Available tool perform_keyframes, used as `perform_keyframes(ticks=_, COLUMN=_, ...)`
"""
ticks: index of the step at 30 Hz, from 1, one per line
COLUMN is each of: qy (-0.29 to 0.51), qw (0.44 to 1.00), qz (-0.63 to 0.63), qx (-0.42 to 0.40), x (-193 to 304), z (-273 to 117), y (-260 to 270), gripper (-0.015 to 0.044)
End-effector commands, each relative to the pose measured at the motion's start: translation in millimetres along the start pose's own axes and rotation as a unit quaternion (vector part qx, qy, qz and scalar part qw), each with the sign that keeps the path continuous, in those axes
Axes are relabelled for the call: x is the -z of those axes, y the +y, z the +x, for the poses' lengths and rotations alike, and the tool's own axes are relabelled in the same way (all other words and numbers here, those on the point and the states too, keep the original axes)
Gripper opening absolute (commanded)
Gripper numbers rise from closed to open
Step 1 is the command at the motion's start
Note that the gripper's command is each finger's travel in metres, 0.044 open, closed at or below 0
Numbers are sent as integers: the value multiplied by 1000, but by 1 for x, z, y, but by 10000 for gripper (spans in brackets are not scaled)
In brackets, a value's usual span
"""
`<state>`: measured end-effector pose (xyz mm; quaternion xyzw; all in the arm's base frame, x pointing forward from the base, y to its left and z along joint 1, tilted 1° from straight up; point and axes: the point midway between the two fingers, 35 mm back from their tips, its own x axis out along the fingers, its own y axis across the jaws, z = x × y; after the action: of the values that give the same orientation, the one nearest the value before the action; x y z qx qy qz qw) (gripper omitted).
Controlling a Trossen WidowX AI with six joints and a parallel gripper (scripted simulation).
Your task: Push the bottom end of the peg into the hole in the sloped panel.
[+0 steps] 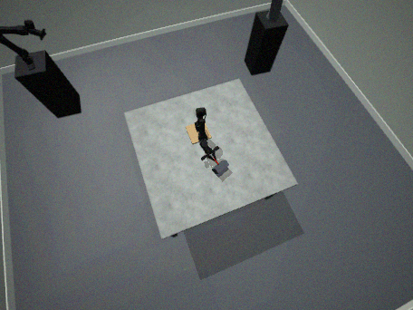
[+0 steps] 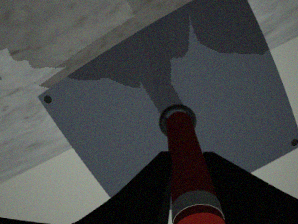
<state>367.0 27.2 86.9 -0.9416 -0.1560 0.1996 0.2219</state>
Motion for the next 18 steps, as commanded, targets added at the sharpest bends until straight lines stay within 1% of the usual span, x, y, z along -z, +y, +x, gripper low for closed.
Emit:
perform_keyframes(ticks=1, qy=0, qw=1000, qz=3, qx=-2, x=0, z=3, y=1, gripper=0)
perform_keyframes(ticks=18, qy=0, qw=1000, qz=3, qx=-2, x=0, z=13, y=1, gripper=0)
